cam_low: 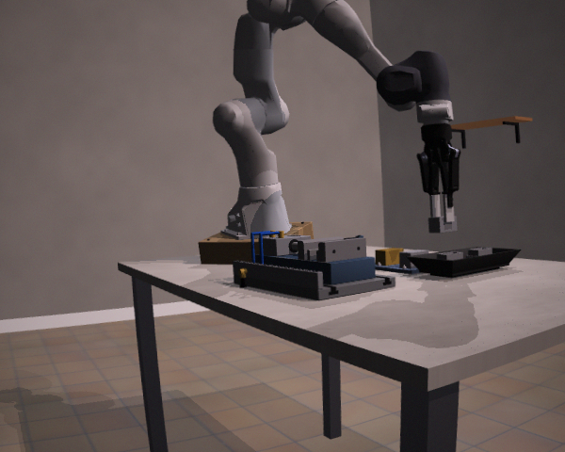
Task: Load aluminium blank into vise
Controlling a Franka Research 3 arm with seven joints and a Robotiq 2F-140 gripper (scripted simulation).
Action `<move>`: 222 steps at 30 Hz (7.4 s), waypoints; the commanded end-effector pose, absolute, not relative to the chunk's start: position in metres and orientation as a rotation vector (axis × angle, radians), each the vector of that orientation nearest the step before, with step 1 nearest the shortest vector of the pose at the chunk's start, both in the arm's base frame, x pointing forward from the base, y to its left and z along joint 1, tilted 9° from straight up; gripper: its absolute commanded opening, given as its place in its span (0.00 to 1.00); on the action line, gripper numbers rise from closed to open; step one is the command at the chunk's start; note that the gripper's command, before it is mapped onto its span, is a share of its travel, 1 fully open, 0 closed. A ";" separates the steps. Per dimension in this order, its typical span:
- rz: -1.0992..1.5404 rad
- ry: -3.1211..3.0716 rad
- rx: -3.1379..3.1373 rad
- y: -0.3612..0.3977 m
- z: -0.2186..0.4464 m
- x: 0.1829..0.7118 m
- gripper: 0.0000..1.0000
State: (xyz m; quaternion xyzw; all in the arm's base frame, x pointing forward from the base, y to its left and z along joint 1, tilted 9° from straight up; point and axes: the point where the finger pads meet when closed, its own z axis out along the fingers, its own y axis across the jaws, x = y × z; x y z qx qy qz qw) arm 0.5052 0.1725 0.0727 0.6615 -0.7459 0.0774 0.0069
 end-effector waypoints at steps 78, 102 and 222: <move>0.228 -2.237 2.136 -0.202 0.167 0.520 0.00; 0.228 -2.235 2.138 -0.202 0.168 0.521 0.00; 0.226 -2.237 2.138 -0.204 0.169 0.522 0.00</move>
